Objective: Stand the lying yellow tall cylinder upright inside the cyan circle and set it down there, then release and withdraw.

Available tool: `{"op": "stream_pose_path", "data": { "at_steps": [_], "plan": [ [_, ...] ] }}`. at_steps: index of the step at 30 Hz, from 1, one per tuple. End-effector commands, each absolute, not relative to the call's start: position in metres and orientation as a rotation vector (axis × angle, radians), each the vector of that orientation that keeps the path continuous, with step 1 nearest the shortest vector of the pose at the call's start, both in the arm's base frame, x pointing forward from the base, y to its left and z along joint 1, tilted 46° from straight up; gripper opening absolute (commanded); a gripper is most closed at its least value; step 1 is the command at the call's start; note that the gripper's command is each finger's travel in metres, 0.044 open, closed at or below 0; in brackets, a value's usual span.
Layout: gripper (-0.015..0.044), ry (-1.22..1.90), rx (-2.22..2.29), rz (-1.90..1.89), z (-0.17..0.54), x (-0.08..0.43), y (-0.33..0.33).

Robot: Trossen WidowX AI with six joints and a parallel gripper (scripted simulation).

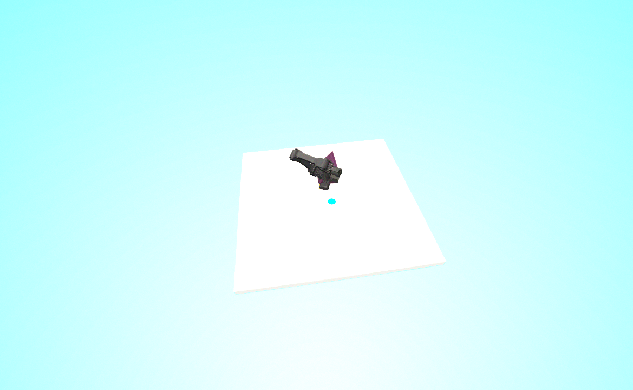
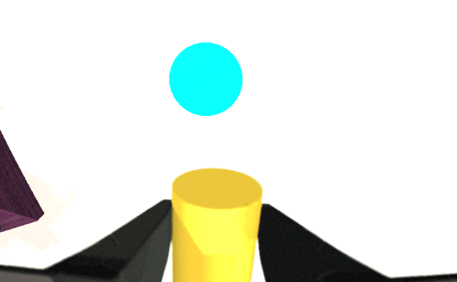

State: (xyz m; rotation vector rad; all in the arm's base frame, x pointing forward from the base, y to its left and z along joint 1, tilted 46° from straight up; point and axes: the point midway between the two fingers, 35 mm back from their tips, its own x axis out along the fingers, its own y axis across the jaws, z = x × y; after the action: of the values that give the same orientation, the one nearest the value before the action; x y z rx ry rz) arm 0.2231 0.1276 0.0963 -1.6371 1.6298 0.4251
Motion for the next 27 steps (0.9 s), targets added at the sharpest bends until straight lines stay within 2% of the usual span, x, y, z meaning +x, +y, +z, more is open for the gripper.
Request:
{"op": "stream_pose_path", "data": {
  "at_steps": [1,9,27],
  "plan": [
    [0.0105,1.637,-1.631,0.420,0.085,0.225,0.140],
    [0.0105,1.643,-1.624,0.411,0.071,0.227,0.155],
    [0.0105,1.666,-1.515,0.504,0.066,0.223,0.147]
  ]
}}
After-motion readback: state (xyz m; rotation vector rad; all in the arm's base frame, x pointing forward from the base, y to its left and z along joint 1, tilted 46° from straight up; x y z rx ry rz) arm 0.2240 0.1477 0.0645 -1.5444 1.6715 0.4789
